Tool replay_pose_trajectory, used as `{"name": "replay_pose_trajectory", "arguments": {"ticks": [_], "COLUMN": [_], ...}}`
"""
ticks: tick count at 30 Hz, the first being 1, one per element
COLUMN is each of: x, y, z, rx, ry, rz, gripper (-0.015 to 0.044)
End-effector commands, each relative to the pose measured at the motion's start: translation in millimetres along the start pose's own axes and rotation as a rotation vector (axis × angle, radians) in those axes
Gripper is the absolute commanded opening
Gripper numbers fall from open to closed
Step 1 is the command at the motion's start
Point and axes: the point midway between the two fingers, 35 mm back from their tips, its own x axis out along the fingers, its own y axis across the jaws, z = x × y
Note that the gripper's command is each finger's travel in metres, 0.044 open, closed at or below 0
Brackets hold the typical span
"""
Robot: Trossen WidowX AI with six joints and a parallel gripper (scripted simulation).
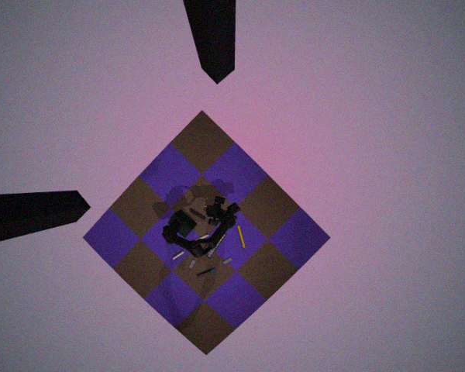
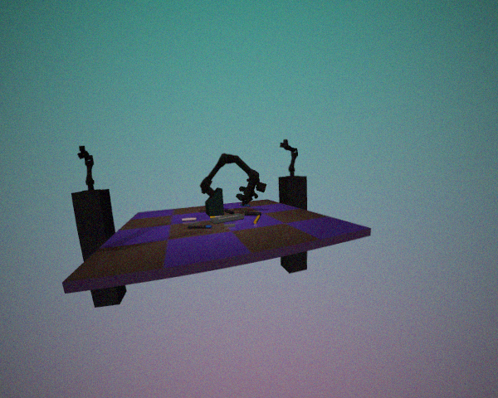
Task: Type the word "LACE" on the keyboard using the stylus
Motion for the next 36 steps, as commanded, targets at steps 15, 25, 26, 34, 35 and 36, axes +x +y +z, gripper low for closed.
{"name": "replay_pose_trajectory", "arguments": {"ticks": [15, 25, 26, 34, 35, 36], "x": [-30, -45, -46, -57, -58, -60], "y": [25, 43, 45, 61, 63, 65], "z": [-19, -30, -31, -38, -39, -40], "rx": [0.695, 1.087, 1.126, 1.437, 1.476, 1.515], "ry": [-0.114, -0.227, -0.240, -0.357, -0.373, -0.389], "rz": [-0.184, -0.252, -0.257, -0.286, -0.288, -0.289], "gripper": [0.0000, 0.0000, 0.0000, 0.0000, 0.0000, 0.0000]}}
